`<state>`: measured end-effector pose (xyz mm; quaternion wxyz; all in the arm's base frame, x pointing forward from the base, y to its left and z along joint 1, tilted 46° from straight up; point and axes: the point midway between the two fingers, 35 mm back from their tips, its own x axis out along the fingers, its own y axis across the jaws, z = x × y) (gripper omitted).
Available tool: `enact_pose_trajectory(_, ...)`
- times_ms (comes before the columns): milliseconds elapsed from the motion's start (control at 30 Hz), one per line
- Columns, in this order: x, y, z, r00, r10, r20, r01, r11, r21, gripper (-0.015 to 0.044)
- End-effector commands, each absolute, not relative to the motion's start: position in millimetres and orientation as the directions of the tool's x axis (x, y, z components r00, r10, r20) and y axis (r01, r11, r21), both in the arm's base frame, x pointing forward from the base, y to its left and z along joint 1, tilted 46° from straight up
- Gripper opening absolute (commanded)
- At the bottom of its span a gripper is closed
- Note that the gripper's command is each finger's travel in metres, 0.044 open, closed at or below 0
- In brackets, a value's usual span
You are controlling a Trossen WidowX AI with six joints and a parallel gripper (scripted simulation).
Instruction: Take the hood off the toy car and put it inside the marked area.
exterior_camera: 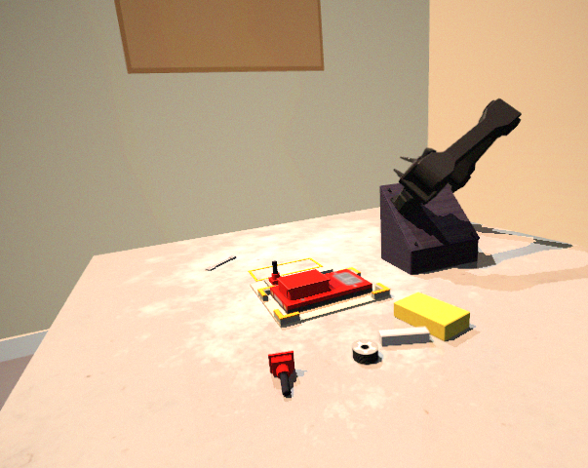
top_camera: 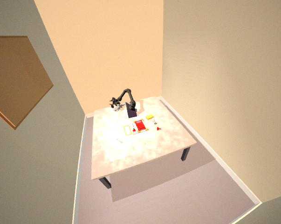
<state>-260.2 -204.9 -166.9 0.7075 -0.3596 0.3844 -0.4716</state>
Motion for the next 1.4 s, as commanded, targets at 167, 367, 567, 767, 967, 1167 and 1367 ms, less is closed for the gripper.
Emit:
enact_pose_trajectory(167, -244, -231, -157, 0.366, -0.893, -0.263, 0.451, 0.417, -0.789, 0.0377)
enact_pose_trajectory(367, -203, -274, -143, 0.531, -0.785, -0.319, 0.476, 0.587, -0.655, 0.044)
enact_pose_trajectory(567, -124, -319, -123, 0.722, -0.572, -0.389, 0.401, 0.804, -0.438, 0.044)
enact_pose_trajectory(767, -52, -340, -108, 0.816, -0.366, -0.448, 0.281, 0.928, -0.246, 0.044)
enact_pose_trajectory(967, 35, -348, -83, 0.862, -0.133, -0.49, 0.143, 0.99, -0.018, 0.044)
enact_pose_trajectory(1167, 126, -329, -58, 0.838, 0.103, -0.536, 0.001, 0.982, 0.19, 0.044)
enact_pose_trajectory(1367, 209, -284, -32, 0.754, 0.313, -0.578, -0.092, 0.921, 0.379, 0.044)
